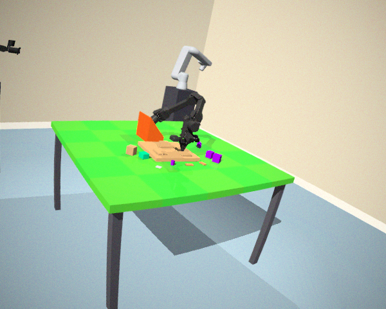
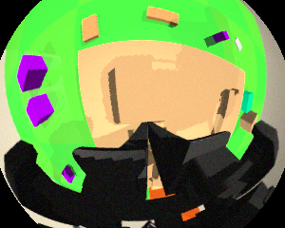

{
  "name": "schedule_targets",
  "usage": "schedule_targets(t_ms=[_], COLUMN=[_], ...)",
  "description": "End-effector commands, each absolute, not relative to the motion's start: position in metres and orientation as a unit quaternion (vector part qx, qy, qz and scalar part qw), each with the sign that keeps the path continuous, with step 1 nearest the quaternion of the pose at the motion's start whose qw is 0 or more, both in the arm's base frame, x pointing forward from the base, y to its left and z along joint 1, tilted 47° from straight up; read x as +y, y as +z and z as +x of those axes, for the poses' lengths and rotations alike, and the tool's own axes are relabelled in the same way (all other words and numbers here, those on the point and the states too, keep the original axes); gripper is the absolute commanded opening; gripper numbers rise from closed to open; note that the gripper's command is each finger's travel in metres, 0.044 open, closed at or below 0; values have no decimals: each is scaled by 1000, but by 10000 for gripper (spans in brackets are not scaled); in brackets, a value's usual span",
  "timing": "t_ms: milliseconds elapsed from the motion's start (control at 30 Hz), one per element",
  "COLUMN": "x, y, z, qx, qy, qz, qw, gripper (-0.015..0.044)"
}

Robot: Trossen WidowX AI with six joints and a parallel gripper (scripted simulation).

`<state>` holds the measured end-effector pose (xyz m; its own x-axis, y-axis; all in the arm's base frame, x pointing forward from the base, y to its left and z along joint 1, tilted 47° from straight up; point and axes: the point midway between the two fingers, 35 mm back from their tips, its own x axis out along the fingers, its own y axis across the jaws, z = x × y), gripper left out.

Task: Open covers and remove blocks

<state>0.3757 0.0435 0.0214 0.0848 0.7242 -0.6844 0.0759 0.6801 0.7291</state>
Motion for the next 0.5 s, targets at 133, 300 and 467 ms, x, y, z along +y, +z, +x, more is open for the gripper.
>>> schedule_targets(t_ms=[133,300,467], x=[38,33,28], y=[23,27,31], z=[377,378,379], qx=[634,634,634], qy=[243,243,242], qz=[320,320,320], qw=[661,661,661], gripper=[0,0,0])
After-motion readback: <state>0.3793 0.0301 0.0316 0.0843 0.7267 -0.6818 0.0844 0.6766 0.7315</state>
